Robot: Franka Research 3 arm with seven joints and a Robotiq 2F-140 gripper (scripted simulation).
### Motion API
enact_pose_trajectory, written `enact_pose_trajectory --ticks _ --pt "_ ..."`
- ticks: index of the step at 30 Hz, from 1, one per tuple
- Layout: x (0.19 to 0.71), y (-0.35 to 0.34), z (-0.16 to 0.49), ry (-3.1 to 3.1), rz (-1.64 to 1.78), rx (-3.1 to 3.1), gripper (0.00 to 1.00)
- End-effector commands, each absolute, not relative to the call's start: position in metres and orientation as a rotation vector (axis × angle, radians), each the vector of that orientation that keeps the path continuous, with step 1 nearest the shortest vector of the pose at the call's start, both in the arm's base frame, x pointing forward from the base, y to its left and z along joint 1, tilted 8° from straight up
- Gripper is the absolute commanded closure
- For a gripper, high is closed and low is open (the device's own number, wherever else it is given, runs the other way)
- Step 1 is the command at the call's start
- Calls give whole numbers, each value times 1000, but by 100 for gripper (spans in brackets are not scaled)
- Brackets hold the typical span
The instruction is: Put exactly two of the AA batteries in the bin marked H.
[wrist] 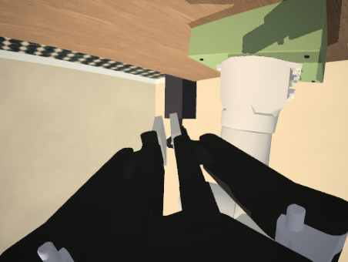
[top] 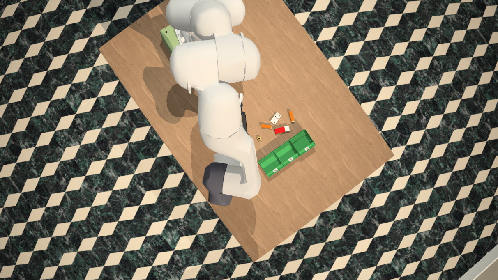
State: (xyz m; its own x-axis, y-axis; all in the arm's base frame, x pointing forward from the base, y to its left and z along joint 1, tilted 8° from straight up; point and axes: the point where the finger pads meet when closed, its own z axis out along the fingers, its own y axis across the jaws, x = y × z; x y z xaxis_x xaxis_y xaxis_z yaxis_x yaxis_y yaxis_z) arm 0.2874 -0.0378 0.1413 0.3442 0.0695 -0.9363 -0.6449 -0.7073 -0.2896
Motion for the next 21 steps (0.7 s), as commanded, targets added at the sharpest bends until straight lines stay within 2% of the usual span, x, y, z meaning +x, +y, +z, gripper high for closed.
enact_pose_trajectory --ticks 1,21 --pt "298 -33 123 480 1317 -2115 95" --pt "327 -31 102 407 1054 -2464 95"
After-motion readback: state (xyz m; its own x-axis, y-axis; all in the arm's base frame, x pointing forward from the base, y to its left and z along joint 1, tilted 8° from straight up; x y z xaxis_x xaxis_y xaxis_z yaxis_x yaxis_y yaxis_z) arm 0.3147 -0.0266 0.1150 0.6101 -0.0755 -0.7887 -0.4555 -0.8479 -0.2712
